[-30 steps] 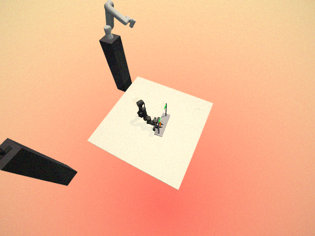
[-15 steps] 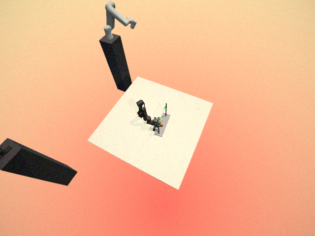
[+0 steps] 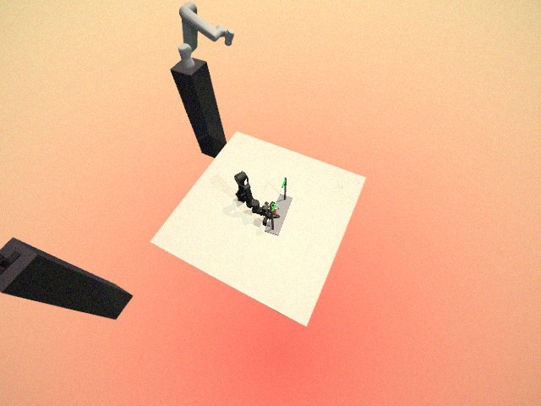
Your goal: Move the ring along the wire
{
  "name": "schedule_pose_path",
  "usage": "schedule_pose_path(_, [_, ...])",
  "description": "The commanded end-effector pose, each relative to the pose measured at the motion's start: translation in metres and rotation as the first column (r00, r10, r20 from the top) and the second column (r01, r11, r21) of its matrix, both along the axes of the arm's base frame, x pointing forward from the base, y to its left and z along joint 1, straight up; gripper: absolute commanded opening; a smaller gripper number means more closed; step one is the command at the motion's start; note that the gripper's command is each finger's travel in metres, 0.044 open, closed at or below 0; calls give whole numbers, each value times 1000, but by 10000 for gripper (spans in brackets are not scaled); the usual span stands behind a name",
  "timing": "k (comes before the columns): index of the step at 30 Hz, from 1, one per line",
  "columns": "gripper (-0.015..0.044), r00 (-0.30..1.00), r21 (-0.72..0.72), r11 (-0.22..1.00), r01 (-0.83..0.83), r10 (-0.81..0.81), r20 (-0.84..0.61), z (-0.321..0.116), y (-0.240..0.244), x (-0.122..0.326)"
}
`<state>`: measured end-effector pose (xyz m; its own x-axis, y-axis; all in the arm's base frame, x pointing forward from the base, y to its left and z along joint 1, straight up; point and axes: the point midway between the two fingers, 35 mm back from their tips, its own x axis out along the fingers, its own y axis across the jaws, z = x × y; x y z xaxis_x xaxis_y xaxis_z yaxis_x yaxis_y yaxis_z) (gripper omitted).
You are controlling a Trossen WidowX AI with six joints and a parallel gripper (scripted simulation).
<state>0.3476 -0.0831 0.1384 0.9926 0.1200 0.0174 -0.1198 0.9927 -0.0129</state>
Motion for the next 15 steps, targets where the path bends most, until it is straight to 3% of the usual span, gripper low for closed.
schedule_pose_path(1, [-150,1000,-2,1000,0,0,3,4,-1,0])
schedule_pose_path(15, [-150,1000,1,1000,1,-1,4,21,-3,1])
